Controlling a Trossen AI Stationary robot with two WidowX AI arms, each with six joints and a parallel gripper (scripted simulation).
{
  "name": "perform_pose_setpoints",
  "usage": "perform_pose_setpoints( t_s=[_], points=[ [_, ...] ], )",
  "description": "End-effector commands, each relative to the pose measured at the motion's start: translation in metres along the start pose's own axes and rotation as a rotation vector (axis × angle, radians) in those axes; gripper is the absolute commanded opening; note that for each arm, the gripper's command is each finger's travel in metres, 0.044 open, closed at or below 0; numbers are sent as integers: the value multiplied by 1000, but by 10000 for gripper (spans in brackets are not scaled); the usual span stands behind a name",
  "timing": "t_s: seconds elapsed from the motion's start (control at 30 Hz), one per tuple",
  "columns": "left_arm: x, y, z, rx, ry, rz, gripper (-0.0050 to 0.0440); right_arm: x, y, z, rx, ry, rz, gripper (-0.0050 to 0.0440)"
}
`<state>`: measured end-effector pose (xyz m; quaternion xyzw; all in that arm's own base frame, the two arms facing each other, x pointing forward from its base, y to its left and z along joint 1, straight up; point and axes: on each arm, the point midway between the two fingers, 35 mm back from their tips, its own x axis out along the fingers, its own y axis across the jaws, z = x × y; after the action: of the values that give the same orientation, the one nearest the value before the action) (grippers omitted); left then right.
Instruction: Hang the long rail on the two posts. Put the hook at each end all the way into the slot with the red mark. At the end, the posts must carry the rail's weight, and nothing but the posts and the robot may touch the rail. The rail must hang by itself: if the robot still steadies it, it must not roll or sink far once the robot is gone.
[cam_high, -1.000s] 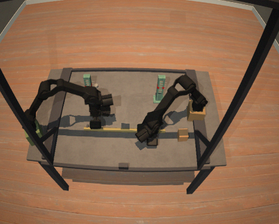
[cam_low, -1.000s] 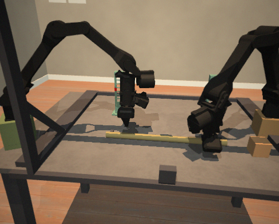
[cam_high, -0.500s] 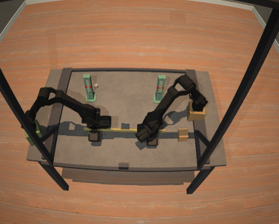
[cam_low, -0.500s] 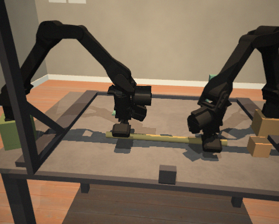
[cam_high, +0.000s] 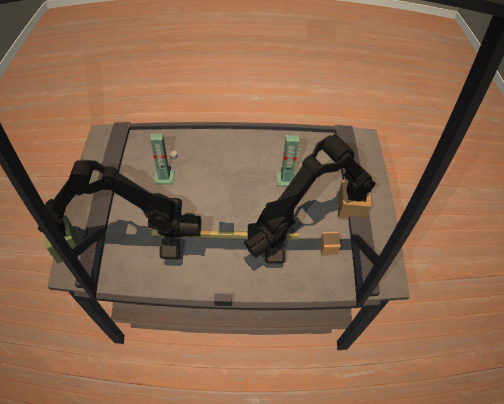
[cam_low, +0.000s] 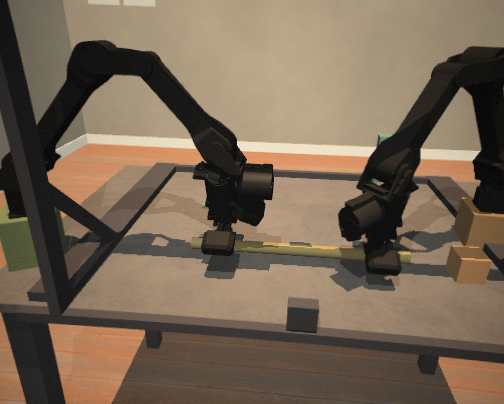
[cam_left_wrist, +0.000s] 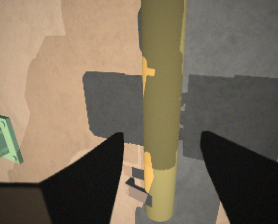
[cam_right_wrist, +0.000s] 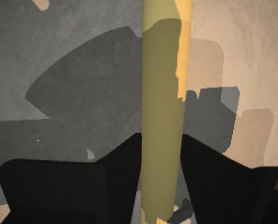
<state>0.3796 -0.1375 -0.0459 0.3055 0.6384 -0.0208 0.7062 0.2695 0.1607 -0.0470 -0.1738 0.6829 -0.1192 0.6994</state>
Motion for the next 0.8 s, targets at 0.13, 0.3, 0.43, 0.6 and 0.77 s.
perform_pose_setpoints(
  t_s=[0.13, 0.3, 0.43, 0.6, 0.77],
  points=[
    [10, 4, 1, -1, -7, 8, 225, -4, 1, 3, 7, -13, 11, -50],
    [14, 4, 1, -2, -7, 8, 225, -4, 1, 3, 7, -13, 11, -50],
    [21, 4, 1, -1, -7, 8, 225, -4, 1, 3, 7, -13, 11, -50],
    [25, 4, 2, -3, -9, 7, 225, -4, 1, 3, 7, -13, 11, -50],
    [25, 4, 2, -5, -9, 7, 225, -4, 1, 3, 7, -13, 11, -50]
  ],
)
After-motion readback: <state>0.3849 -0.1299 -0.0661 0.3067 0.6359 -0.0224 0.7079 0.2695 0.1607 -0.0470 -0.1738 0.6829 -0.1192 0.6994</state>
